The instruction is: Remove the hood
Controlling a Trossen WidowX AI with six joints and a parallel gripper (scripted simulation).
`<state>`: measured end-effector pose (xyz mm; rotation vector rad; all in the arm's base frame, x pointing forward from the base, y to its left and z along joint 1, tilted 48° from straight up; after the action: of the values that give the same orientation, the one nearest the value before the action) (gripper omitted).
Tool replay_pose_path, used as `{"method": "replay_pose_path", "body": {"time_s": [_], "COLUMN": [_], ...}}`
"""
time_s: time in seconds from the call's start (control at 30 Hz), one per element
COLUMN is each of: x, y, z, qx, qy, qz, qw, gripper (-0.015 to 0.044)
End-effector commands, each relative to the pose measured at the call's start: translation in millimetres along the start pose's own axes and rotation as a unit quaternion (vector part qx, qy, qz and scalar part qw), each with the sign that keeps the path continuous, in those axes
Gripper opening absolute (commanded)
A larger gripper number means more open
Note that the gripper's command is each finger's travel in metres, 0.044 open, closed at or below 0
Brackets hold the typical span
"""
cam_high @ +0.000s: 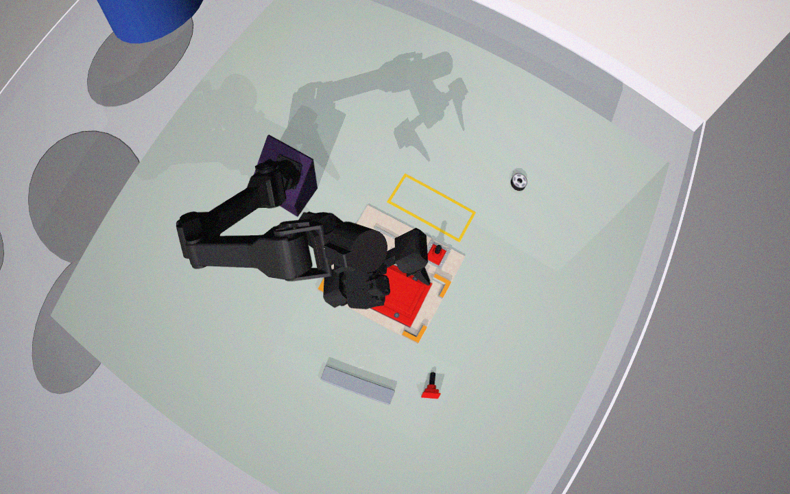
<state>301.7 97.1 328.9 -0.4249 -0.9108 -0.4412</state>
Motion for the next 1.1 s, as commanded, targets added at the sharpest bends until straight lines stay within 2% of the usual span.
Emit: {"method": "replay_pose_path", "body": {"time_s": [0.0, 0.23, 0.5, 1.07], "x": [-25, -67, -122, -129], "y": [5, -5, -34, -42], "z": [-53, -123, -187, -190], "qx": [-0.056, -0.117, -0.140, -0.139], "qy": [0.067, 0.184, 0.335, 0.348], "qz": [0.111, 0.268, 0.421, 0.432], "qw": [0.990, 0.938, 0.831, 0.820], "gripper": [0.0440, 0.0440, 0.0440, 0.0440]}}
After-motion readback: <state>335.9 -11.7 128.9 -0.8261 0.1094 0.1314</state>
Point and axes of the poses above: the point midway between the two fingers, 35 mm back from their tips, its own z axis back along the fingers, its own y axis across the jaws, x = y × z, the point moved 8 cm from there along z, back along the fingers, and after that the axes turned 9 degrees about z, right-handed, at the moved point
